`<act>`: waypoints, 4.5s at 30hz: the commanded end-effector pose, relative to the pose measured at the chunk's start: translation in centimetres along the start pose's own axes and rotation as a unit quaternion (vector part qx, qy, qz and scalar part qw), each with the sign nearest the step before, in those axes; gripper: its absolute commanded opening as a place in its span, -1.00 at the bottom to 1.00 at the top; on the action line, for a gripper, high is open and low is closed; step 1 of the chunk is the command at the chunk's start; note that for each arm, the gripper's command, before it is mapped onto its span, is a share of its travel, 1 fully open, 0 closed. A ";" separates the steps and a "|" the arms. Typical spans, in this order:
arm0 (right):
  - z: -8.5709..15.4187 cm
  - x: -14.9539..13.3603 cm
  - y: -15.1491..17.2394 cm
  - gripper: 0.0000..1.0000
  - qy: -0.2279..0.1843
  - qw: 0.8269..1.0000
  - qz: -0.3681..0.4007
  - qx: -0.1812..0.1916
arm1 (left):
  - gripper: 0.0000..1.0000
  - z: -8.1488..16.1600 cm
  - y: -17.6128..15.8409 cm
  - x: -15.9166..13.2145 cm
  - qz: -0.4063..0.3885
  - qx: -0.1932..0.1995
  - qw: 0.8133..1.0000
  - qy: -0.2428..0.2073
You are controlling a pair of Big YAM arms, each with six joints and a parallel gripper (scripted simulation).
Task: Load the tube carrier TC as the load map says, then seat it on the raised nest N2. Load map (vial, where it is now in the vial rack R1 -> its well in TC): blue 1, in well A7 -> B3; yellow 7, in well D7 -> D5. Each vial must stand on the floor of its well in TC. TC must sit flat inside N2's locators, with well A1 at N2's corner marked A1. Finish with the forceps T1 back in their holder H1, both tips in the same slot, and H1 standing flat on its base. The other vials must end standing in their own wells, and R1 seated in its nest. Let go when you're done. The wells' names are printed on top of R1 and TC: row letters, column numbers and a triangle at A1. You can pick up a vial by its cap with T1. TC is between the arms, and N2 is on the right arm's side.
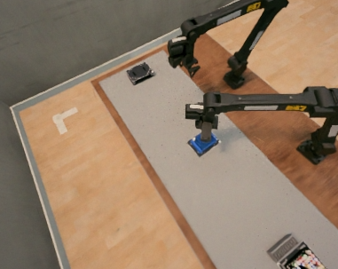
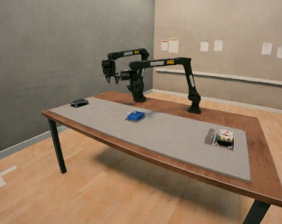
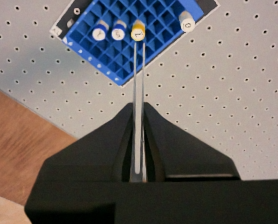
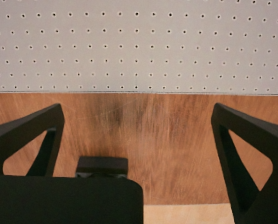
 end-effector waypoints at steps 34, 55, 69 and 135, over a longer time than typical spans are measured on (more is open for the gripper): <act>1.2 0.7 0.1 1.00 -0.016 1.000 -0.007 0.000 | -0.85 0.5 0.6 0.6 0.007 -0.017 1.000 -0.004; 1.2 0.7 0.1 1.00 -0.016 1.000 -0.007 0.000 | -0.85 0.0 0.7 0.6 0.007 -0.016 1.000 -0.004; 1.2 0.7 0.1 1.00 -0.016 1.000 -0.007 0.000 | -0.85 -0.4 0.6 0.6 0.007 -0.015 1.000 -0.003; 1.2 0.7 0.1 1.00 -0.016 1.000 -0.007 0.000 | -0.85 -3.1 0.3 0.8 0.009 0.000 1.000 0.001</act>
Point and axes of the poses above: on each arm, the point where the finger pads meet when closed, its own z axis back along the fingers, its own y axis across the jaws, x = y × z, the point moved 6 cm from there along z, back along the fingers, and after that the axes turned 13 degrees about -z, right-handed, at the moved point
